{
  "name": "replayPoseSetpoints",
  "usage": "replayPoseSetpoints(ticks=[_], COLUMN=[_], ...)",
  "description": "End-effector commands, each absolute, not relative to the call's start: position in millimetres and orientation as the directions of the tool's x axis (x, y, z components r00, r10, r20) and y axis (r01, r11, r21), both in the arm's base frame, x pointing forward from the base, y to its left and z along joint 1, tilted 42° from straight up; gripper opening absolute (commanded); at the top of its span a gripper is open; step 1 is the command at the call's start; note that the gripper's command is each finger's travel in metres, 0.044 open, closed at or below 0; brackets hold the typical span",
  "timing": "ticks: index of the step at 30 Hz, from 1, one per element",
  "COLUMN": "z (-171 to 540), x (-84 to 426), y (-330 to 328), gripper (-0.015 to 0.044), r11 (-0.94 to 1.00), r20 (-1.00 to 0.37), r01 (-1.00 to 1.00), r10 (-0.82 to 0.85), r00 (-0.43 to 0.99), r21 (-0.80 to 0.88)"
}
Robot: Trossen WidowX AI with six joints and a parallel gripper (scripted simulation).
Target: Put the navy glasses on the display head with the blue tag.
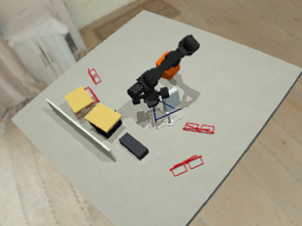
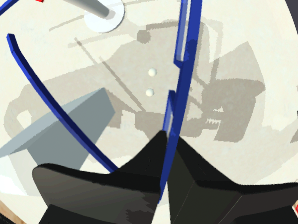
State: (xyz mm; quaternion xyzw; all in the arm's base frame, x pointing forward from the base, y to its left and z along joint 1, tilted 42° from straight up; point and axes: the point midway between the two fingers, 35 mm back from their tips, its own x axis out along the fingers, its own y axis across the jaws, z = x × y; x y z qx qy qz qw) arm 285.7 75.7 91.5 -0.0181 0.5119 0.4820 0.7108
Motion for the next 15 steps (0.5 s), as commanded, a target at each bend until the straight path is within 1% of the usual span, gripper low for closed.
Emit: replayPoseSetpoints(ticks=[1,15], z=[86.5,80.3], x=[281.5,275.8], y=[73.2,66.4], gripper=[0.0000,0.0000], r11=[0.533,0.533], r20=[-0.745,-0.746], r01=[-0.702,-0.702], r10=[0.667,0.666], r00=[0.005,0.004], r21=[0.472,0.472])
